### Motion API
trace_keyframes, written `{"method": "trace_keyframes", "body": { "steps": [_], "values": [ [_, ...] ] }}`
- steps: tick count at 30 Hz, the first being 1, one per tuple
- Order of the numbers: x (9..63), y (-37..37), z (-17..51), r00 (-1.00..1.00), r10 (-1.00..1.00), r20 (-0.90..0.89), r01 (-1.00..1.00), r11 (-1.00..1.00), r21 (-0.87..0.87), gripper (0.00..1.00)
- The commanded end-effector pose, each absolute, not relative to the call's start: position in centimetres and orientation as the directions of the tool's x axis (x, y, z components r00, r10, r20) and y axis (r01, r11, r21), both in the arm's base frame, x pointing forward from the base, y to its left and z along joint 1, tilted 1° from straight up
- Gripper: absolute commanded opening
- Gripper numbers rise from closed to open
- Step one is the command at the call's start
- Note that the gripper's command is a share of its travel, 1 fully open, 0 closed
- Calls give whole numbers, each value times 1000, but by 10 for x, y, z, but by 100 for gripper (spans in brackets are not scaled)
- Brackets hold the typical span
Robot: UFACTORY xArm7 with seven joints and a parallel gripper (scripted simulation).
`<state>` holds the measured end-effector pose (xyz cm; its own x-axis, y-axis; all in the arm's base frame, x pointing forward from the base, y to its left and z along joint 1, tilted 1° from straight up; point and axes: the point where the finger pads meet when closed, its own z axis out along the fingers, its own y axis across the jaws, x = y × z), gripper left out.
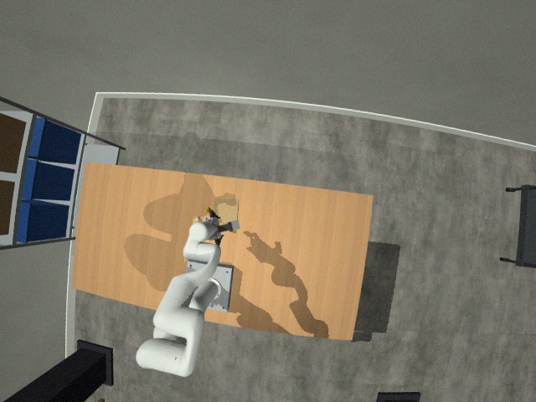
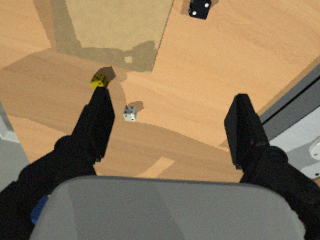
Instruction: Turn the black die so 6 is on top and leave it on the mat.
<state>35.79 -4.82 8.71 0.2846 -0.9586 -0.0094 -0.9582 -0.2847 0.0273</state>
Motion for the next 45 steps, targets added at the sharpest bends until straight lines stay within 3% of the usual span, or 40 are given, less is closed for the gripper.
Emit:
{"method": "trace_keyframes", "body": {
  "steps": [1,5,30,37,45],
  "values": [
    [356,-55,90,263,-965,-3,-965,-263,21,100],
    [338,-82,86,151,-989,-5,-988,-151,20,100],
    [337,-83,86,148,-989,-6,-989,-148,20,100],
    [337,-84,86,198,-980,-5,-980,-198,18,100],
    [338,-85,85,428,-904,-3,-904,-428,12,100]
  ]
}}
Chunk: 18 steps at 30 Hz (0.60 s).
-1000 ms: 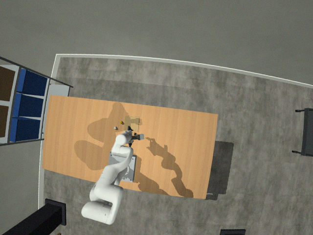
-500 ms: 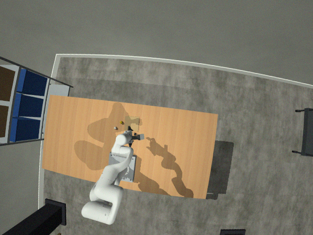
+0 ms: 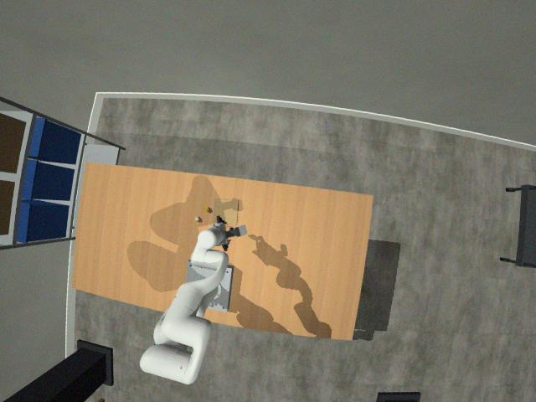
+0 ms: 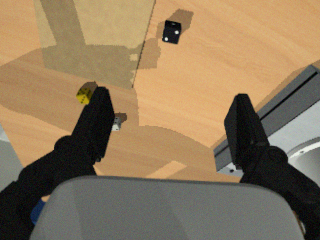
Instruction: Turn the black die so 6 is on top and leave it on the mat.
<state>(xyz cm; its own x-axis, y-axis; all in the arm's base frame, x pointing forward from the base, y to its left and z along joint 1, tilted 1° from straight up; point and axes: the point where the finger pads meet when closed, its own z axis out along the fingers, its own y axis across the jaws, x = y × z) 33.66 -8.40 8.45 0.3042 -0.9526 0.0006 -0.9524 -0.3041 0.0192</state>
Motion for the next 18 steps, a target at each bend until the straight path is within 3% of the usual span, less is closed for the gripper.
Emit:
{"method": "trace_keyframes", "body": {
  "steps": [1,8,18],
  "values": [
    [339,-85,85,465,-885,-3,-885,-465,11,100],
    [339,-85,85,577,-817,-1,-817,-577,9,100],
    [340,-86,83,821,-571,3,-571,-821,6,100]
  ]
}}
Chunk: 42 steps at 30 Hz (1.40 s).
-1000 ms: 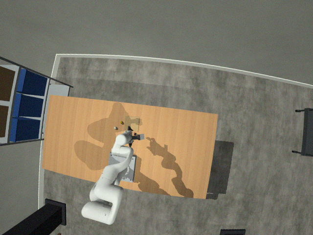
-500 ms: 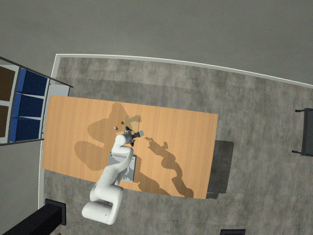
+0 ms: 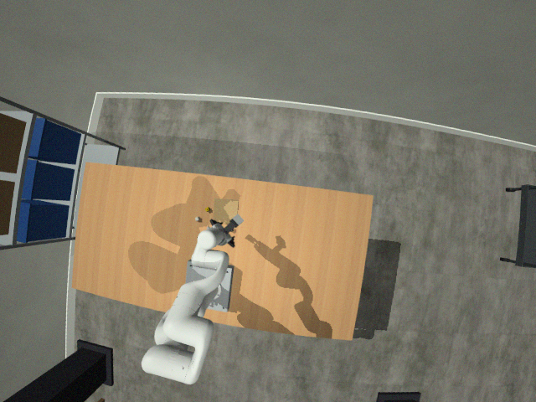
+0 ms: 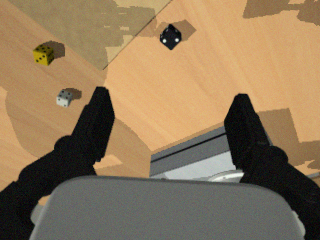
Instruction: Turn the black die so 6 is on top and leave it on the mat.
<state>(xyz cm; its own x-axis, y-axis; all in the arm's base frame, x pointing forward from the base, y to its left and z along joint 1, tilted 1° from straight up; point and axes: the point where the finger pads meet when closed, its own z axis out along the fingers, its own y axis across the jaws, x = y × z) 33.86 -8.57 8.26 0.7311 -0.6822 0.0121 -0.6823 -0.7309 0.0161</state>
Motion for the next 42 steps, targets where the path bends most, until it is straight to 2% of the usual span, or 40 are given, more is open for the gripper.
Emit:
{"method": "trace_keyframes", "body": {
  "steps": [1,6,8,21,23,25,38,41,42],
  "values": [
    [340,-86,82,832,-554,4,-554,-832,6,100],
    [341,-86,82,876,-483,4,-483,-876,6,100],
    [341,-86,81,929,-369,5,-369,-929,6,100],
    [341,-86,76,1000,-6,6,-6,-1000,7,100],
    [341,-86,76,1000,-6,6,-6,-1000,7,100],
    [341,-86,74,994,108,5,107,-994,8,100],
    [341,-85,67,885,465,2,465,-885,7,100],
    [341,-85,67,871,491,2,491,-871,7,100],
    [340,-84,65,826,564,1,564,-826,6,100]
  ]
}}
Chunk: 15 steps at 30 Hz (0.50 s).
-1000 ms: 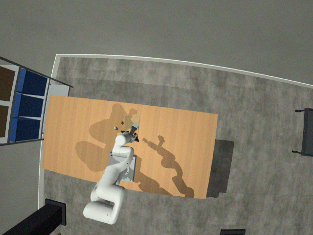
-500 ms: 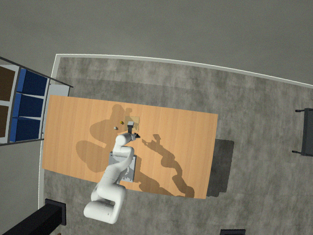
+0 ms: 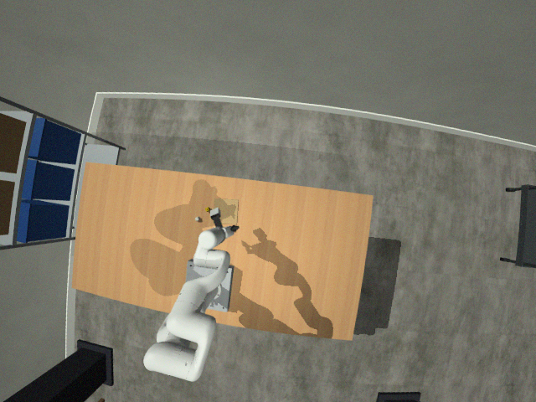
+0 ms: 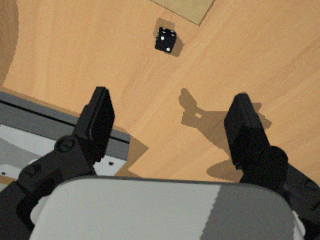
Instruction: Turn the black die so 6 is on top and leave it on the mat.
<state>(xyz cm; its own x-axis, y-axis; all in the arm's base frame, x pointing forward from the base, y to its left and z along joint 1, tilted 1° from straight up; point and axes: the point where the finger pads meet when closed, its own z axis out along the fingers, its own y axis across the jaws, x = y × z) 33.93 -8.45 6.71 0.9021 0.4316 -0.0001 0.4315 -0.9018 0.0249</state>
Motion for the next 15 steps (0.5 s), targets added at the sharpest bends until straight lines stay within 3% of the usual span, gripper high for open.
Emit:
{"method": "trace_keyframes", "body": {
  "steps": [1,15],
  "values": [
    [340,-84,65,823,568,1,568,-823,6,100],
    [339,-82,57,584,812,-2,812,-584,1,100]
  ]
}}
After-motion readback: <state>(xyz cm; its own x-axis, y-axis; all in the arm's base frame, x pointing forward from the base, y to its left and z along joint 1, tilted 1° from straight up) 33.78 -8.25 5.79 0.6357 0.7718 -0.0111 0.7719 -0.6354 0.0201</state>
